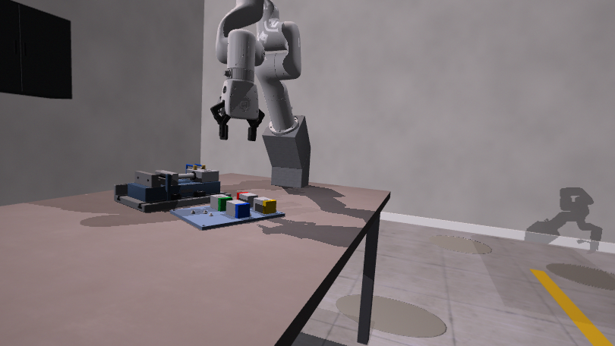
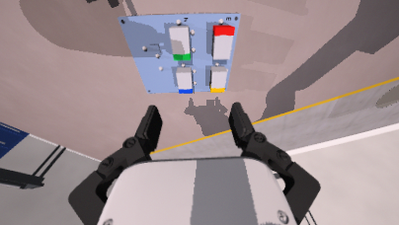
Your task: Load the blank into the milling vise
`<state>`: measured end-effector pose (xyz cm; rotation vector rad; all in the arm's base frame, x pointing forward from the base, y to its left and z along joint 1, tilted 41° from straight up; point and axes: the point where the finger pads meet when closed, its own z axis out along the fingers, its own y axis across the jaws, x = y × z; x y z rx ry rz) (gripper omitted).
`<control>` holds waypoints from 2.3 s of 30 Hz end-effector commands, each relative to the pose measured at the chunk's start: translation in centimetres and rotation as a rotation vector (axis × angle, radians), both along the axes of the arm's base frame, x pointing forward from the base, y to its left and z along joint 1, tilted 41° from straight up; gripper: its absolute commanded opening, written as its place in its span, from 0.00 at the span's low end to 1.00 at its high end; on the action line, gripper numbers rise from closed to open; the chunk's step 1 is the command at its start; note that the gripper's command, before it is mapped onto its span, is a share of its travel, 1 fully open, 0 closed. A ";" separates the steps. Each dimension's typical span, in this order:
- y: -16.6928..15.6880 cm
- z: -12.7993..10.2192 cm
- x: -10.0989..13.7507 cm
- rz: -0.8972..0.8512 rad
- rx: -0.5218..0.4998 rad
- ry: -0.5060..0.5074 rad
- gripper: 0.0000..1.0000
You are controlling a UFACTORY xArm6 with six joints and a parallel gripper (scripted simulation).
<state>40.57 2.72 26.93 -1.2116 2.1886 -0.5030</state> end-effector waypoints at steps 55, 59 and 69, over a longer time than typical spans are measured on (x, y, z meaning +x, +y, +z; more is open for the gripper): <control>-0.3 -2.0 1.7 0.000 0.000 -0.003 1.00; -0.5 -3.4 2.8 0.000 0.000 -0.003 1.00; -0.5 -3.2 2.5 0.001 0.001 -0.002 1.00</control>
